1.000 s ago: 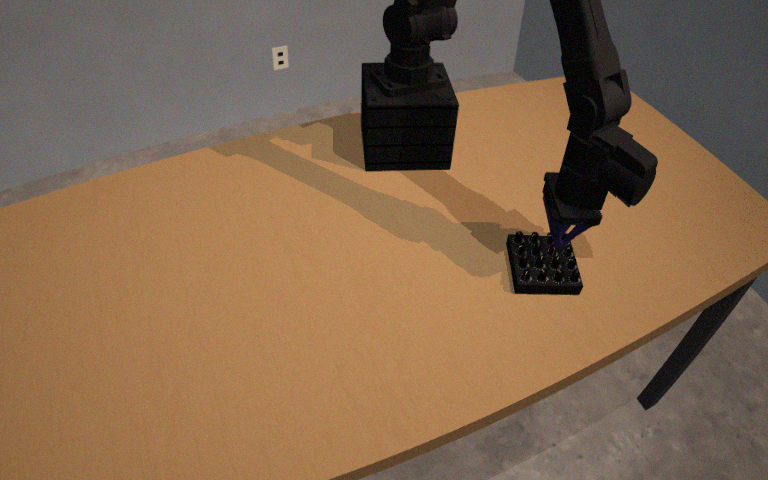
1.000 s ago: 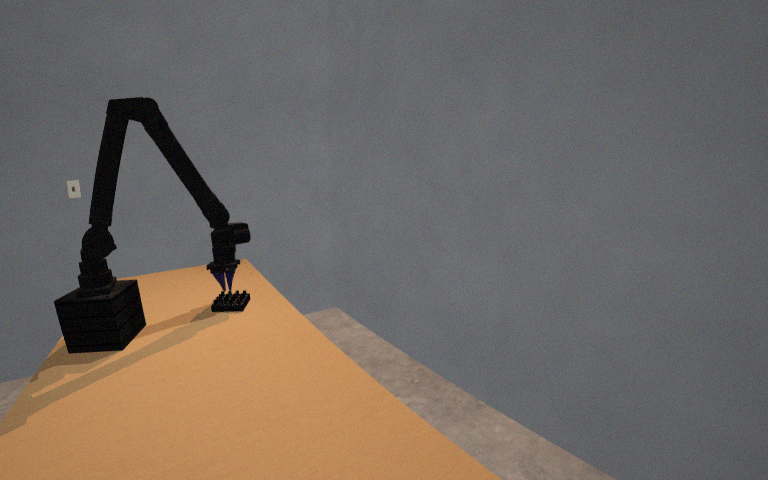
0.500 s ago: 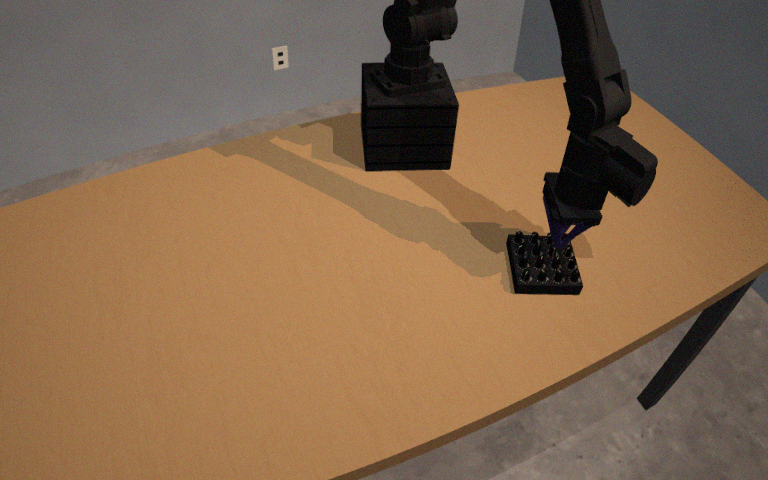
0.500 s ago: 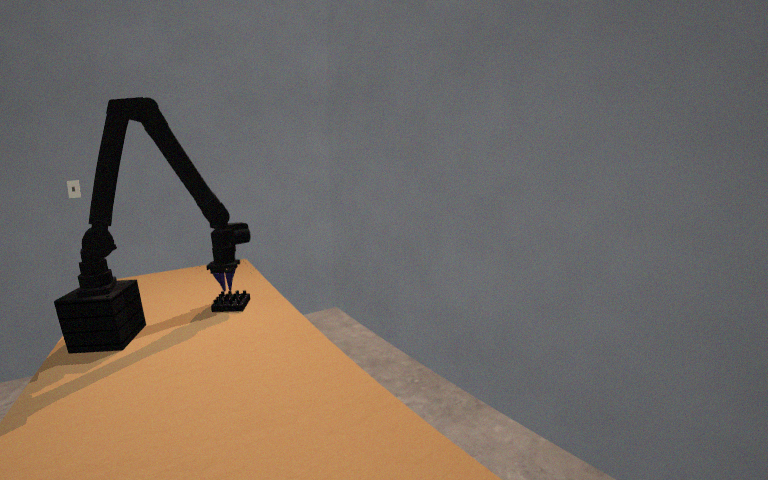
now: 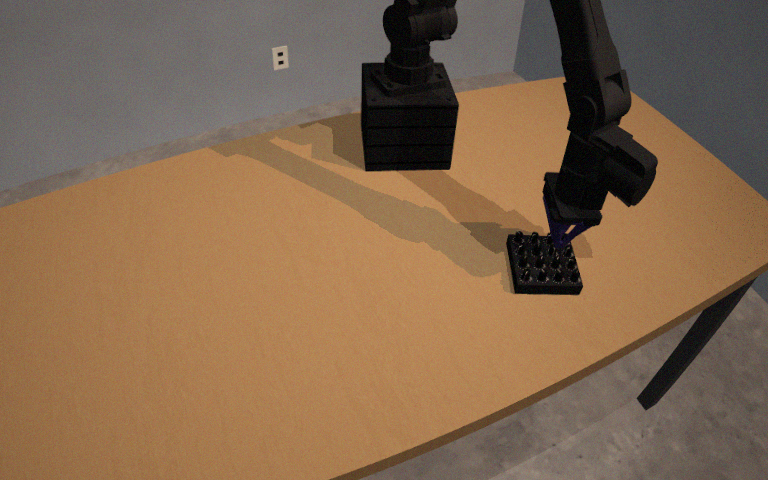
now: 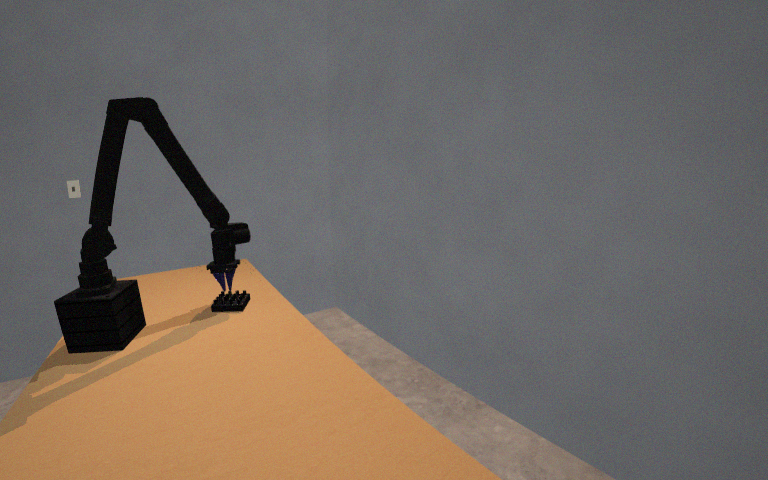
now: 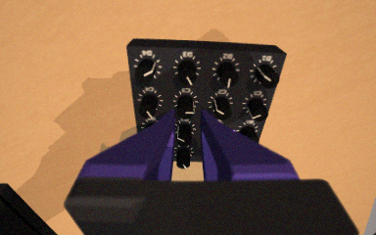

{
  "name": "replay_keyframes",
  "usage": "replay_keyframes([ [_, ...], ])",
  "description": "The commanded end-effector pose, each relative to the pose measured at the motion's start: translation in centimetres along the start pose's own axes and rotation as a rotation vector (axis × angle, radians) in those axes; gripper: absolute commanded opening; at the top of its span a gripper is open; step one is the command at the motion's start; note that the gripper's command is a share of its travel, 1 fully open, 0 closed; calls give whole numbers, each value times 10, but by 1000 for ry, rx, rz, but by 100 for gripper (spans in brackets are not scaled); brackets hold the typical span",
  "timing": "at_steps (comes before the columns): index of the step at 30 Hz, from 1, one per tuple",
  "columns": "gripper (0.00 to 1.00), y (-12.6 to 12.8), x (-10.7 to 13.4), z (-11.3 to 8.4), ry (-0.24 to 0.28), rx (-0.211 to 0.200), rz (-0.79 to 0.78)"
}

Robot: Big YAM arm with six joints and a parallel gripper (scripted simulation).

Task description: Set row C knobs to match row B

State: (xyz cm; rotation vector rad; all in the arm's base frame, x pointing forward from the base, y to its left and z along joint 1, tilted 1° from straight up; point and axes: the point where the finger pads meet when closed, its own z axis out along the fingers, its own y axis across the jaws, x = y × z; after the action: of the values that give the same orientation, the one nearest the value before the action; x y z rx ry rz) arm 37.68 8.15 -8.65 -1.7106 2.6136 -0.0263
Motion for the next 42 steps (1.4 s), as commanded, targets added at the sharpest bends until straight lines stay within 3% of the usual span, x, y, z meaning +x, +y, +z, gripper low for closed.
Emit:
replay_keyframes([
  [1,18,-3,2,6,-3,-1,-3],
  [42,18,-2,6,3,-8,7,-6],
])
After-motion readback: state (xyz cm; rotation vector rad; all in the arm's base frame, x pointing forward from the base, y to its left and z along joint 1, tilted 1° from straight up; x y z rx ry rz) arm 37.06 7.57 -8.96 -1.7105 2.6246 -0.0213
